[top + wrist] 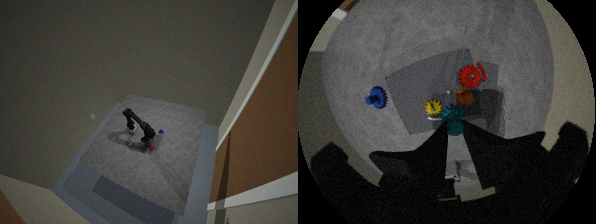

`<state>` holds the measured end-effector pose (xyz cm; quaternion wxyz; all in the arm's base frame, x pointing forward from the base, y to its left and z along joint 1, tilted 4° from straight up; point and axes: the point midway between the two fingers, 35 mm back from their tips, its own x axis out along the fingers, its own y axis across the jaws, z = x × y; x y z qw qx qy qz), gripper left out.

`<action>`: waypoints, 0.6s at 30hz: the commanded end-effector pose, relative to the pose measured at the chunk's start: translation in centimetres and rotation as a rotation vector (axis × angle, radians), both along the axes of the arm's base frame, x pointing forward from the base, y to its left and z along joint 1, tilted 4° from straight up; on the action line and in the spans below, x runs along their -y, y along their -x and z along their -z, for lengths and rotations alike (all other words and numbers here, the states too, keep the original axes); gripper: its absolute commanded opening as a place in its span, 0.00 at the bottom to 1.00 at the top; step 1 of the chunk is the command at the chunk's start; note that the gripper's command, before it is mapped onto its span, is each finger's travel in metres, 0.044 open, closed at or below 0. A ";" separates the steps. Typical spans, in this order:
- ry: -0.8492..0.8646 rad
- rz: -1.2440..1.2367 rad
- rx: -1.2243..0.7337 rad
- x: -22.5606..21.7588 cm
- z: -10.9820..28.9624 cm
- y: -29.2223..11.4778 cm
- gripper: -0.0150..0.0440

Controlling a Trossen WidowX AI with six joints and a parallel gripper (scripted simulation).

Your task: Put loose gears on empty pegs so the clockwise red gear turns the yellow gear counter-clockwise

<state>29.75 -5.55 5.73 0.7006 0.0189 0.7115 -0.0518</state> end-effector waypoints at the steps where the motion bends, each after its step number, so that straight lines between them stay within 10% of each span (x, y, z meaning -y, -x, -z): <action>1: 0.005 0.060 0.003 0.1 0.0 0.0 0.25; 18: 0.014 0.552 0.026 0.1 -0.1 0.0 0.25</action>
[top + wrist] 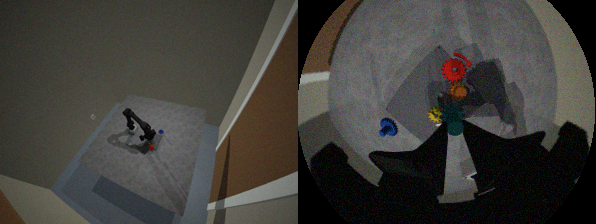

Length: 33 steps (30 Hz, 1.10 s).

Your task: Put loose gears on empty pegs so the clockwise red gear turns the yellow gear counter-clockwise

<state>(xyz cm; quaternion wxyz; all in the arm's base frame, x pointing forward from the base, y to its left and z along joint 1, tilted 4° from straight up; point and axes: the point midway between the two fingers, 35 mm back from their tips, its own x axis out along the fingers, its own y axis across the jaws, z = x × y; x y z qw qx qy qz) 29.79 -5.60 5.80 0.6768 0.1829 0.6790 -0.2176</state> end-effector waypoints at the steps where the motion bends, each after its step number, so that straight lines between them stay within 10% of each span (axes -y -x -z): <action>1: 0.005 0.108 0.004 0.1 0.0 0.0 0.25; 33: 0.010 0.349 0.016 0.1 1.2 0.1 0.25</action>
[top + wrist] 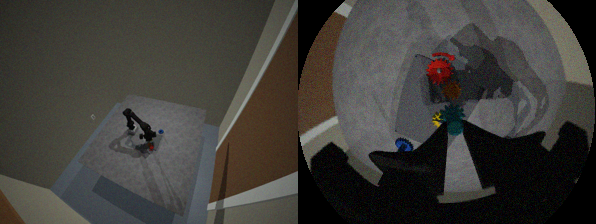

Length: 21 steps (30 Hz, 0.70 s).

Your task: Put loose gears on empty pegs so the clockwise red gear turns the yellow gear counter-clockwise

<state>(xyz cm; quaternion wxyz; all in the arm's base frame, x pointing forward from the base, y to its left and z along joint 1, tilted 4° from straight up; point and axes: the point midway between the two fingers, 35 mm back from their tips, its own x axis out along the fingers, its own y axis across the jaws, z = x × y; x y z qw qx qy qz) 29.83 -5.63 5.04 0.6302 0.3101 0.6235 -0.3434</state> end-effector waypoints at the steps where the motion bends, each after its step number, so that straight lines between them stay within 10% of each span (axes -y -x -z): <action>1: 0.003 -0.046 -0.007 0.1 0.6 0.1 0.25; 21: 0.008 0.269 0.008 0.2 3.6 0.2 0.25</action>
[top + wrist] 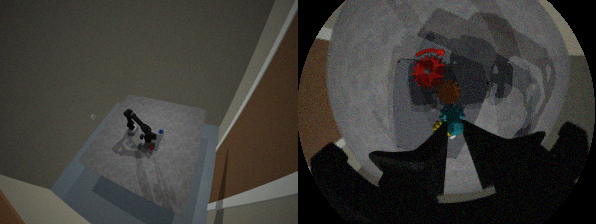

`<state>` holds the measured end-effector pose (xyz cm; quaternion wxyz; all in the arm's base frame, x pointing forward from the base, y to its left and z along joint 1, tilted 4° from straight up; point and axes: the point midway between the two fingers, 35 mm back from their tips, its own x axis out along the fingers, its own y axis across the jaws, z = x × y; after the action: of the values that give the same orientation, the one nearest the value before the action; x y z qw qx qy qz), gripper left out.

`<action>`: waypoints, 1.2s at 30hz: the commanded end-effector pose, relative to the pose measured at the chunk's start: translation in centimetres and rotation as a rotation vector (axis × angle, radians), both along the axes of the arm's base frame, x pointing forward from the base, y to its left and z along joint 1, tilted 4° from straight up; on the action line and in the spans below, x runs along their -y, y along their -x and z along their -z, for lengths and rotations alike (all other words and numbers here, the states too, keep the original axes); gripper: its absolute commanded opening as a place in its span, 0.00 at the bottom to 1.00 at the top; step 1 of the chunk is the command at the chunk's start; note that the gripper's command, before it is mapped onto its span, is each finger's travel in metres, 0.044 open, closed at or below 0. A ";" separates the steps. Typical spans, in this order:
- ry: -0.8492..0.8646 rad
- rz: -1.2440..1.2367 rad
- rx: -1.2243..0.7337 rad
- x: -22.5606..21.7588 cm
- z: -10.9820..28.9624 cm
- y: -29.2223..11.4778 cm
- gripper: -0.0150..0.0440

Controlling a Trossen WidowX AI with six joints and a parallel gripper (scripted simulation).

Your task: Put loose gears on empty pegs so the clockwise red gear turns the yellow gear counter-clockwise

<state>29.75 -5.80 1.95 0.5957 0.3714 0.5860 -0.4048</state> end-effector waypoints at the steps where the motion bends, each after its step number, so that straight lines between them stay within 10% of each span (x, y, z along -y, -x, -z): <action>1: 0.004 0.094 0.001 0.1 0.7 0.1 0.25; 36: -0.001 -0.235 -0.015 0.1 0.9 0.0 0.25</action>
<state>29.69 -5.93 1.11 0.6385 0.2882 0.6351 -0.3254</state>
